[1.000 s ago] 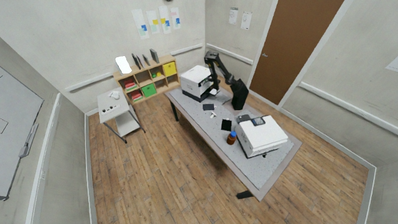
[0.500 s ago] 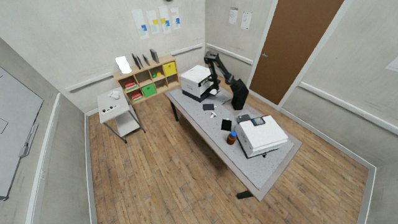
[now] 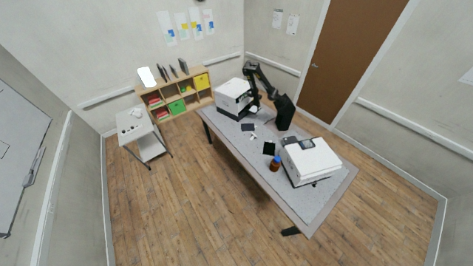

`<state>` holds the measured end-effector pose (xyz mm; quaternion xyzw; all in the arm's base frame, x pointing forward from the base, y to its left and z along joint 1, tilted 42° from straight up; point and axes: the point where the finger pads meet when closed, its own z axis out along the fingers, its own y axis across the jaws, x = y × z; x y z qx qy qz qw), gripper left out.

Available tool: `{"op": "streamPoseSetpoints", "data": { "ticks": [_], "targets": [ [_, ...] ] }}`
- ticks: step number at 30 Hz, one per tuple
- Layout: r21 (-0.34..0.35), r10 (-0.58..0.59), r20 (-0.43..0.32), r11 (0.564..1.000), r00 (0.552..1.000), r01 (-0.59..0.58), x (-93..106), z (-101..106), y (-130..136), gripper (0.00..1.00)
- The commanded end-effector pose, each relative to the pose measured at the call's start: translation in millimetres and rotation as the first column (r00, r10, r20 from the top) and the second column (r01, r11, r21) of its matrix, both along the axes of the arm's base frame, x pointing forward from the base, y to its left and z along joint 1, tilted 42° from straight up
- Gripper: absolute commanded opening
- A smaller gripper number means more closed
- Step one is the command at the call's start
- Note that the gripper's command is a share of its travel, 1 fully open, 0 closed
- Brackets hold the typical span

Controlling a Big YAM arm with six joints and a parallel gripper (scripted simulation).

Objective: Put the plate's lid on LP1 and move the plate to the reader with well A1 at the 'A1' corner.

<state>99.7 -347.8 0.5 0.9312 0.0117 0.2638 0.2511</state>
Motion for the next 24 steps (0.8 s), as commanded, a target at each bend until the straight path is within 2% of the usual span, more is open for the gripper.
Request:
{"op": "streamPoseSetpoints", "data": {
  "ticks": [1, 24],
  "targets": [
    [-0.004, 0.0, 0.002, 1.0, 1.0, 0.0, 3.1, -0.4, -1.6, 0.86],
    [-0.008, -0.002, 0.004, 1.0, 1.0, 0.002, 6.7, -4.0, -6.6, 0.86]
  ]
}}
